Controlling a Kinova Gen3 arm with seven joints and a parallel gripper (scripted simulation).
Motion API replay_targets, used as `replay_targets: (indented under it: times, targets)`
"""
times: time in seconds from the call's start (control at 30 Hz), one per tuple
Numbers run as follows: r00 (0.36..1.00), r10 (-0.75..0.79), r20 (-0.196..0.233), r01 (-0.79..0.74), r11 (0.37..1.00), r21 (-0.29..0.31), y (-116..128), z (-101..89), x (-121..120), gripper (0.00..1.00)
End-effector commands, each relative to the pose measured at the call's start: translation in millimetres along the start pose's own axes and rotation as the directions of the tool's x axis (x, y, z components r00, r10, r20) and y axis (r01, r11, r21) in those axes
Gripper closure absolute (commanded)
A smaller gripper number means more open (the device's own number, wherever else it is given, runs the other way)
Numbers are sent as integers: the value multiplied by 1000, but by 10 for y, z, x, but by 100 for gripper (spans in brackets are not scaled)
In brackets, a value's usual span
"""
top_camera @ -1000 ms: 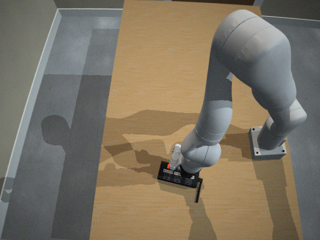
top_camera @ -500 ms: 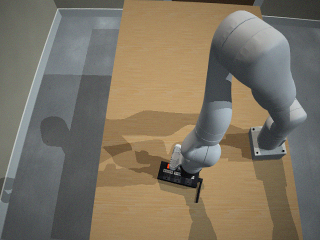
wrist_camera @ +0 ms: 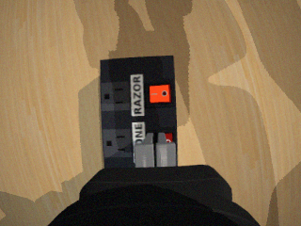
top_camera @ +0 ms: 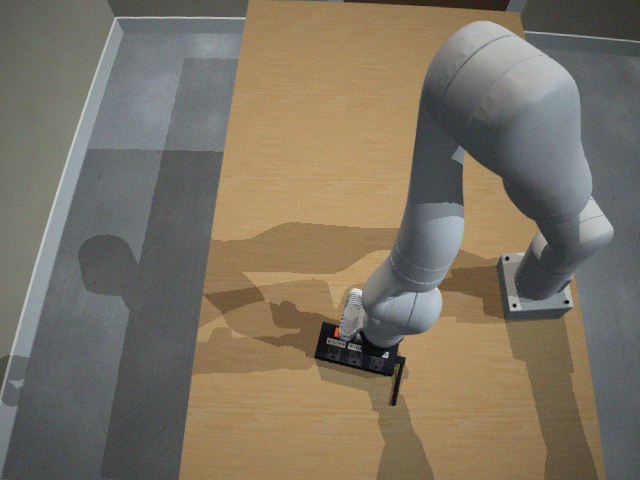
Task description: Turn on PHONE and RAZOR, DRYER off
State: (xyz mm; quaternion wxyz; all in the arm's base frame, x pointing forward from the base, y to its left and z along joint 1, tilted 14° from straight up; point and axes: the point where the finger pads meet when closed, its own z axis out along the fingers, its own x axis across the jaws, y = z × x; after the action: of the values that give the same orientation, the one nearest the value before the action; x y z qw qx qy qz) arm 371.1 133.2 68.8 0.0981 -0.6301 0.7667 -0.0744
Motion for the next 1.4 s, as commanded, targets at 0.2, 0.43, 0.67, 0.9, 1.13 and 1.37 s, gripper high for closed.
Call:
replay_targets:
  times: [0.2, 0.43, 0.67, 0.9, 1.13, 1.37]
  targets:
    - [1000, 0, 1, 0, 1000, 1, -3, -4, -3, 100]
    - [1000, 0, 1, 0, 1000, 1, -3, -4, -3, 100]
    - [1000, 0, 1, 0, 1000, 1, -4, -1, -3, 100]
    - [1000, 0, 1, 0, 1000, 1, -4, 17, -3, 100]
    - [1000, 0, 1, 0, 1000, 1, -4, 37, -3, 100]
    - [1000, 0, 1, 0, 1000, 1, -4, 65, -3, 100]
